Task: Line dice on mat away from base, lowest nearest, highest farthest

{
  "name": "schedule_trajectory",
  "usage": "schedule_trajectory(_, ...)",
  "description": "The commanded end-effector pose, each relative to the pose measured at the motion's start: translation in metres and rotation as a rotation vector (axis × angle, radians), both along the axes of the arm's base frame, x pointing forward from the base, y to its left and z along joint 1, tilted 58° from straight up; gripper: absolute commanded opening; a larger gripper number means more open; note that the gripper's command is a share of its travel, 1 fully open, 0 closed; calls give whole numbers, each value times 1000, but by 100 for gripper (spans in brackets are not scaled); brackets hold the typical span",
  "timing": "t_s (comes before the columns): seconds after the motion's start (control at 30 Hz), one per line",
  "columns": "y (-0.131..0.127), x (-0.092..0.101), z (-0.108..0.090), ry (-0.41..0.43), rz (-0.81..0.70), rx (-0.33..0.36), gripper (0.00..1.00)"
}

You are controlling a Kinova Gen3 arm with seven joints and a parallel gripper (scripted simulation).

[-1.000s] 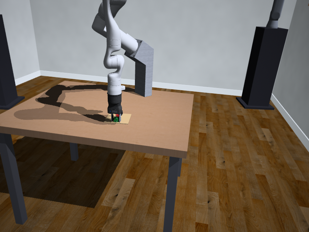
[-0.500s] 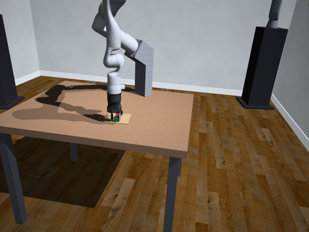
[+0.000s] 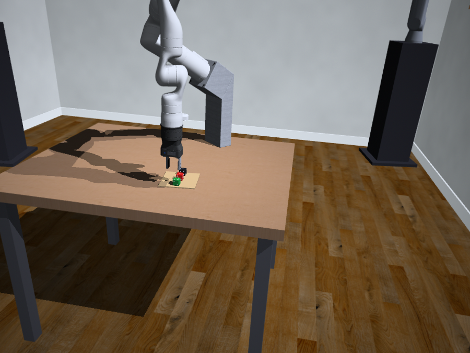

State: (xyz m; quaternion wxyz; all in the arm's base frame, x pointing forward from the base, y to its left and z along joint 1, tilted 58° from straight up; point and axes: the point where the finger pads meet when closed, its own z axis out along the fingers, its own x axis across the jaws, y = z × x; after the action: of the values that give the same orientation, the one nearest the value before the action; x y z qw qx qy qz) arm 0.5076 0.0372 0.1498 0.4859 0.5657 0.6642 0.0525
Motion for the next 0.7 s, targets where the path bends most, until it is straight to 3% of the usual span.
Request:
schedule_trajectory(0.0,21,-8,6,-2,32,8,79)
schedule_trajectory(0.33,25,-16,12,-2,32,8,79)
schedule_trajectory(0.37,25,-16,12,-2,32,8,100)
schedule_trajectory(0.67,25,-16,12,-2,32,8,100)
